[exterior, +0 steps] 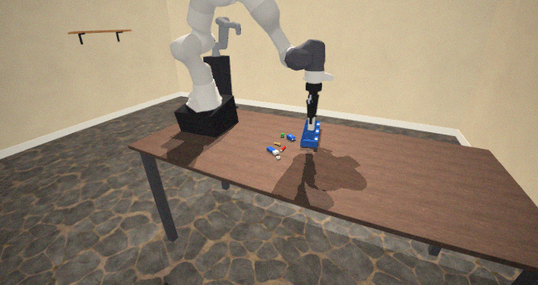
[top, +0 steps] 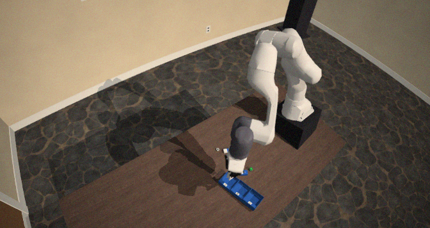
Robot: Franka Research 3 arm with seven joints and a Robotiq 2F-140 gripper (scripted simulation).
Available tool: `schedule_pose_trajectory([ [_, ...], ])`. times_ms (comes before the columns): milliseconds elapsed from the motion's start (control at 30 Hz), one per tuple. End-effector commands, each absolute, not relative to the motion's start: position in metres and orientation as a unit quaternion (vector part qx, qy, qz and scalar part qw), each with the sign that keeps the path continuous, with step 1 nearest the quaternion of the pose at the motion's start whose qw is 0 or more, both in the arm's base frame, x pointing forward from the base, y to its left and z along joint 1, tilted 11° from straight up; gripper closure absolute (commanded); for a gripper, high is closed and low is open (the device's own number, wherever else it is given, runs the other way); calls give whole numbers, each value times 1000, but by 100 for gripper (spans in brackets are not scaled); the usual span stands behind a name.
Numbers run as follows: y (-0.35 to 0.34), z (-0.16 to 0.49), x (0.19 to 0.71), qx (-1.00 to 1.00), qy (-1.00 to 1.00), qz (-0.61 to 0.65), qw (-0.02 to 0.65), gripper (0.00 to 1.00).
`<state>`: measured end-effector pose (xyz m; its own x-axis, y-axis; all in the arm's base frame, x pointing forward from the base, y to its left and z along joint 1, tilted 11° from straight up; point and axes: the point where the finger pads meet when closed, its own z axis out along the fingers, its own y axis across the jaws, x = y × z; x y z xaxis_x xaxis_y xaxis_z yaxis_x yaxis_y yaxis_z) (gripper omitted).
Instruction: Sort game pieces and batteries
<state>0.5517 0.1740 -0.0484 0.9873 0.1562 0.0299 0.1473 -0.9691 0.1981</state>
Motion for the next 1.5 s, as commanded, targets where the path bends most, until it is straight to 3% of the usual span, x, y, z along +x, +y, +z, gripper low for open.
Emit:
schedule_pose_trajectory([
  [0, 174, -49, 549, 992, 79, 20, 98, 95],
  [1100, 174, -49, 549, 992, 79, 20, 98, 95],
  [1467, 215, -58, 532, 992, 79, 20, 98, 95],
])
